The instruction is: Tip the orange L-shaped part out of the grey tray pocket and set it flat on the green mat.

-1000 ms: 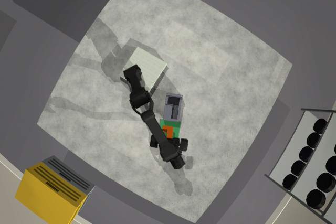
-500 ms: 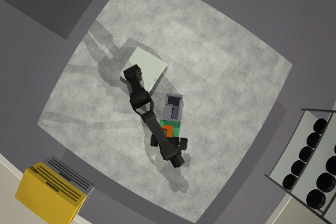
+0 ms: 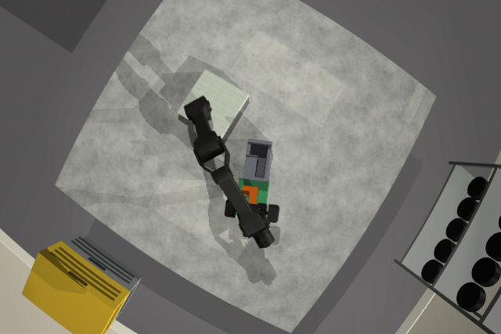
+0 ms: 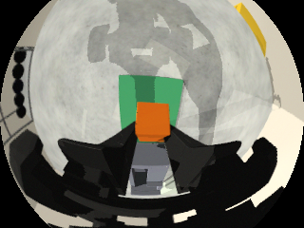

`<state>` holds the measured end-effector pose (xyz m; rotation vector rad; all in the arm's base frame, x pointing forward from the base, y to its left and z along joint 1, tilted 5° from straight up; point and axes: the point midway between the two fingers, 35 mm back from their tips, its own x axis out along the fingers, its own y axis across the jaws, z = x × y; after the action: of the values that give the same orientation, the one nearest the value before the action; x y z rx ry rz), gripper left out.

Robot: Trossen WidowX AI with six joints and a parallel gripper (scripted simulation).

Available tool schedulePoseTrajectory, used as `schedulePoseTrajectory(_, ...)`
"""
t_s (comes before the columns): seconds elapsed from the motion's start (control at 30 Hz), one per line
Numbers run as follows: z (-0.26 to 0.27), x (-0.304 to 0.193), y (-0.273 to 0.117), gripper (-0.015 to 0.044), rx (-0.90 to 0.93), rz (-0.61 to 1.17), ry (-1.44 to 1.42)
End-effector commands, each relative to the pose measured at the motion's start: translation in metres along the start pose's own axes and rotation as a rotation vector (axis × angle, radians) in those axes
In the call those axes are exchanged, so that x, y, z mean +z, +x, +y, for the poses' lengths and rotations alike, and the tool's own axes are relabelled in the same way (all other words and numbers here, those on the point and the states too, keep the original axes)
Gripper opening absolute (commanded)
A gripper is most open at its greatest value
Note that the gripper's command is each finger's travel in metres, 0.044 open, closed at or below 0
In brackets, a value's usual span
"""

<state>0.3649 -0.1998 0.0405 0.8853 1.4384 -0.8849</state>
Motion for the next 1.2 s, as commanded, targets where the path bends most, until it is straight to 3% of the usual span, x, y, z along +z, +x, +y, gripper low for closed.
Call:
schedulePoseTrajectory(0.0,-0.001,0.001,0.001,0.0,-0.002,-0.005,-0.003)
schedulePoseTrajectory(0.07,0.0,0.0,0.0,0.0,0.0,0.0,0.0)
schedulePoseTrajectory(0.4,0.0,0.0,-0.001,0.0263,0.0,0.0,0.0)
schedulePoseTrajectory(0.57,0.002,0.003,-0.035,0.0394,-0.001,-0.002,-0.001)
schedulePoseTrajectory(0.73,0.0,0.001,-0.085,0.04,-0.002,-0.005,-0.003)
schedulePoseTrajectory(1.17,0.001,0.002,-0.082,0.04,0.008,-0.011,0.0)
